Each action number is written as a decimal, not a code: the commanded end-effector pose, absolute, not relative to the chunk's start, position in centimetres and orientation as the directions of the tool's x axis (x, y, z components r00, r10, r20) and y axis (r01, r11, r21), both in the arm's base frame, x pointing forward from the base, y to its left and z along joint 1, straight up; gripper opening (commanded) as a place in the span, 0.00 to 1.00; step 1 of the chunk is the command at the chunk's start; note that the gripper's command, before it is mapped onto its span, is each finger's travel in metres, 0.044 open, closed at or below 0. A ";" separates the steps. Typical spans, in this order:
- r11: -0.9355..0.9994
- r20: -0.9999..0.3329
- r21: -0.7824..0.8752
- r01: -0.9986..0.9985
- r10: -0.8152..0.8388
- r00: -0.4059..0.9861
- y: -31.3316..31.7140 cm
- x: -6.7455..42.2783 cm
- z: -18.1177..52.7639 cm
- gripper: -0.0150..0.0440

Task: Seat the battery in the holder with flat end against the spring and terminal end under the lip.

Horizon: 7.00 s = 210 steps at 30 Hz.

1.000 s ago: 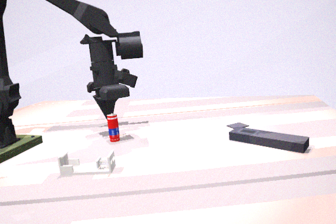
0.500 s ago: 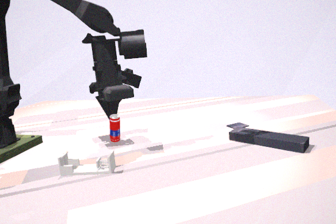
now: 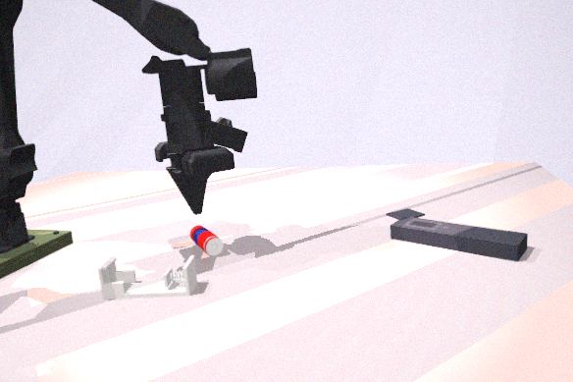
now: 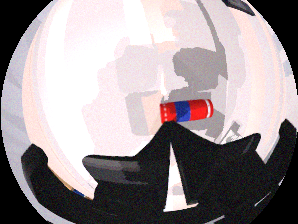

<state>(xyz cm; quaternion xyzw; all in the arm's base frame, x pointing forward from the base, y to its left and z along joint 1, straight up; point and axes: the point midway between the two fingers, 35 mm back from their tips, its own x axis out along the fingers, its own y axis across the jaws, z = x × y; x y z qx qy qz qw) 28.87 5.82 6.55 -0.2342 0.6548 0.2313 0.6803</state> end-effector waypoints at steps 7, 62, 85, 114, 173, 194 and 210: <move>0.782 -0.999 -0.015 -0.623 0.006 0.032 5.7 29.2 10.4 0.25; 0.638 -1.000 0.024 0.769 0.003 0.029 3.7 30.6 6.8 0.68; 0.638 -1.000 0.024 0.769 0.003 0.029 3.7 30.7 3.0 0.68; 0.638 -1.000 0.024 0.769 0.003 0.029 3.7 30.5 7.5 0.40; -0.993 -0.974 0.002 0.116 -0.028 -0.223 -9.5 27.6 6.2 0.40; -0.994 -0.936 -0.004 0.113 -0.036 -0.349 -9.4 28.1 5.3 0.40; -0.994 -0.891 -0.004 0.111 -0.047 -0.452 -9.4 28.5 4.6 0.40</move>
